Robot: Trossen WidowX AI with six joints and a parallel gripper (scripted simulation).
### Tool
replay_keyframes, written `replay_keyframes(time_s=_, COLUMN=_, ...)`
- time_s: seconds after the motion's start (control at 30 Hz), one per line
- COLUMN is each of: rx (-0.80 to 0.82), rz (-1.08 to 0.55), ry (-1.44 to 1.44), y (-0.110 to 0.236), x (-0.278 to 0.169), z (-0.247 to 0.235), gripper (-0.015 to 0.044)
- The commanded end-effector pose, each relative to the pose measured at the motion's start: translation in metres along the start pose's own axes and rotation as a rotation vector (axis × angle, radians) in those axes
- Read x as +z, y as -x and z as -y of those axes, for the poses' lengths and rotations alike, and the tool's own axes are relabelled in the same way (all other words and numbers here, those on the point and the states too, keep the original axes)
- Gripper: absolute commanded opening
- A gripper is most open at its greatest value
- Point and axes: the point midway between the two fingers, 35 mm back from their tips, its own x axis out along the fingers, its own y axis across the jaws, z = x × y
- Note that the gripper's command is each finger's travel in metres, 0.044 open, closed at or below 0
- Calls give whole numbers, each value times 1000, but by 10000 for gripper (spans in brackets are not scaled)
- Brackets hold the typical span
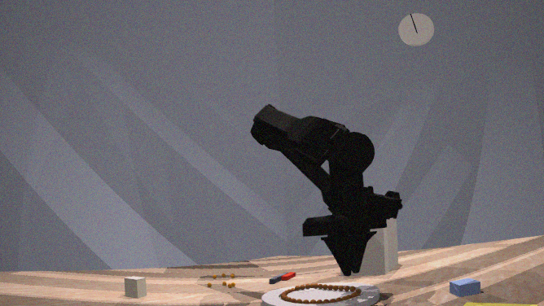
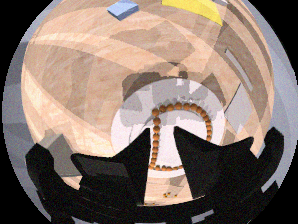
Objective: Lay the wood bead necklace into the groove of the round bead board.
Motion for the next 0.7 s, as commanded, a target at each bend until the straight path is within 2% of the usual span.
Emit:
replay_keyframes(time_s=0.0, rx=-2, rz=1, ry=1, y=1, x=1, z=0, gripper=120)
replay_keyframes(time_s=0.67, rx=6, rz=-9, ry=13, y=-29, x=-1, z=-4, gripper=120)
